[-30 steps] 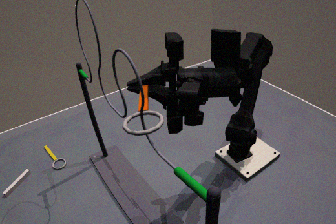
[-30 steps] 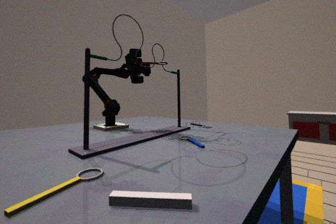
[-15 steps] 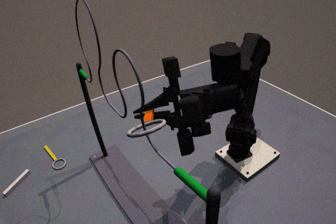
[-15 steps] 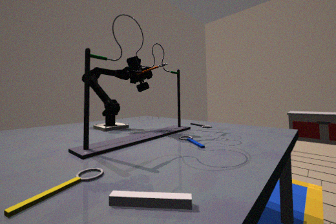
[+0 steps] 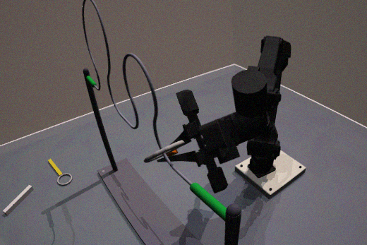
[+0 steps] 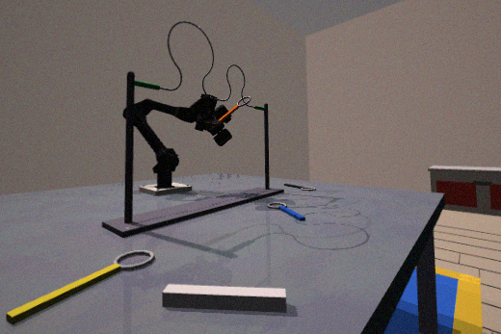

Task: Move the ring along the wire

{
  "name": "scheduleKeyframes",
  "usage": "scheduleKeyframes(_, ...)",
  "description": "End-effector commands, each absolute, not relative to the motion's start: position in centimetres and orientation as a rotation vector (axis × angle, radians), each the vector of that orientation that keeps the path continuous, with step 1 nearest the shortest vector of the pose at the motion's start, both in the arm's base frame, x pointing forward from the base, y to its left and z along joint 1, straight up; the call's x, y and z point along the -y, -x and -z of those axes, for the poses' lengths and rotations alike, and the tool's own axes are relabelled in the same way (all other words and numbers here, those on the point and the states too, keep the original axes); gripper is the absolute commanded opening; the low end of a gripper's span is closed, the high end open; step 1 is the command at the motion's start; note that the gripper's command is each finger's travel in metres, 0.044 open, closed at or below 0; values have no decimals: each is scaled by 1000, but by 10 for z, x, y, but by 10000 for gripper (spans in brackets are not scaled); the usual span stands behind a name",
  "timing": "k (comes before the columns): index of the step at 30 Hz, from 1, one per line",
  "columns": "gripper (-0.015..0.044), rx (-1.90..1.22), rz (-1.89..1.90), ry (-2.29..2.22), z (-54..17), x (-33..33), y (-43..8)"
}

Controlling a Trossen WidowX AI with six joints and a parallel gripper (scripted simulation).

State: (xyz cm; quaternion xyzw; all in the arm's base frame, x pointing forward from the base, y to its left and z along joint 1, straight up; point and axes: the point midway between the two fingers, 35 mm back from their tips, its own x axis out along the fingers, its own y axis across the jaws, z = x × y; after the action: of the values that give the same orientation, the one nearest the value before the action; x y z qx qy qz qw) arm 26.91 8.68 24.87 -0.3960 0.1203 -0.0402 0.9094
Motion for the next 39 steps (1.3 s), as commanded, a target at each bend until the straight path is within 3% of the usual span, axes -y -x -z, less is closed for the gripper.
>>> scheduleKeyframes(1,-150,-271,66,736,-239,-96,-268)
scheduleKeyframes(39,-150,-403,-89,83,-203,-204,-244)
